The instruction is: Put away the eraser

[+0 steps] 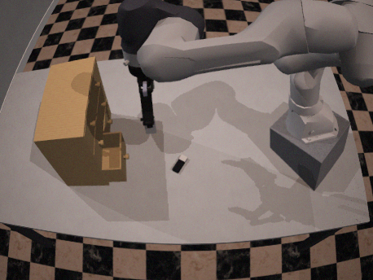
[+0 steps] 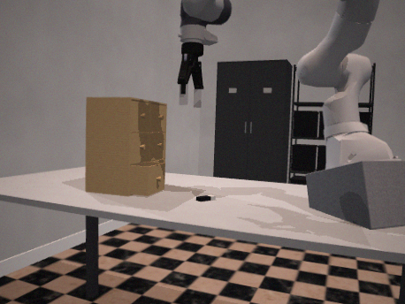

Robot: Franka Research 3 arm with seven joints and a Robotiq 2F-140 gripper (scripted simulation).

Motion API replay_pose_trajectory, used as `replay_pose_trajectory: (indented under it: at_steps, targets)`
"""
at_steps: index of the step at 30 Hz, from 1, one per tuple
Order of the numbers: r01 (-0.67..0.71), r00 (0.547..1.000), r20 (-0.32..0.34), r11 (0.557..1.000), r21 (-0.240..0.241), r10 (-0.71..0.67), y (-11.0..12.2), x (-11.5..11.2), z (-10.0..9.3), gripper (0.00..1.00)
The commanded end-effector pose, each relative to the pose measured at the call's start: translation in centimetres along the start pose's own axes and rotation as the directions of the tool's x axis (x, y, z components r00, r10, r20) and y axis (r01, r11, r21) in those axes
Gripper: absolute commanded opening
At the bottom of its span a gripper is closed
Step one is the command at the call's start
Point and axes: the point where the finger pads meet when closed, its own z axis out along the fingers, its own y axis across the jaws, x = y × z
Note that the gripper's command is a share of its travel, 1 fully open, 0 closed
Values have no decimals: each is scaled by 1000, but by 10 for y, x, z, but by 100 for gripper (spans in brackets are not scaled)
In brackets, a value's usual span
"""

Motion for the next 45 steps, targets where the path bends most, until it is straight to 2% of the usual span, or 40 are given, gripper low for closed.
replay_pose_trajectory:
  at_steps: [1,9,13,17,22,24,29,33,45]
  targets:
    - [-14,1000,0,1000,-2,14,-1,0,0,100]
    - [-1,1000,0,1000,0,1,0,1,0,100]
    - [-2,1000,0,1000,0,2,0,11,5,100]
    - [-4,1000,0,1000,-1,4,1,33,16,100]
    - [-8,1000,0,1000,-1,8,1,73,34,100]
    - [-8,1000,0,1000,-1,8,1,73,34,100]
    - [-12,1000,0,1000,-2,12,2,111,52,100]
    - [-13,1000,0,1000,-2,13,2,129,61,100]
    - [-14,1000,12,1000,-3,14,2,133,65,100]
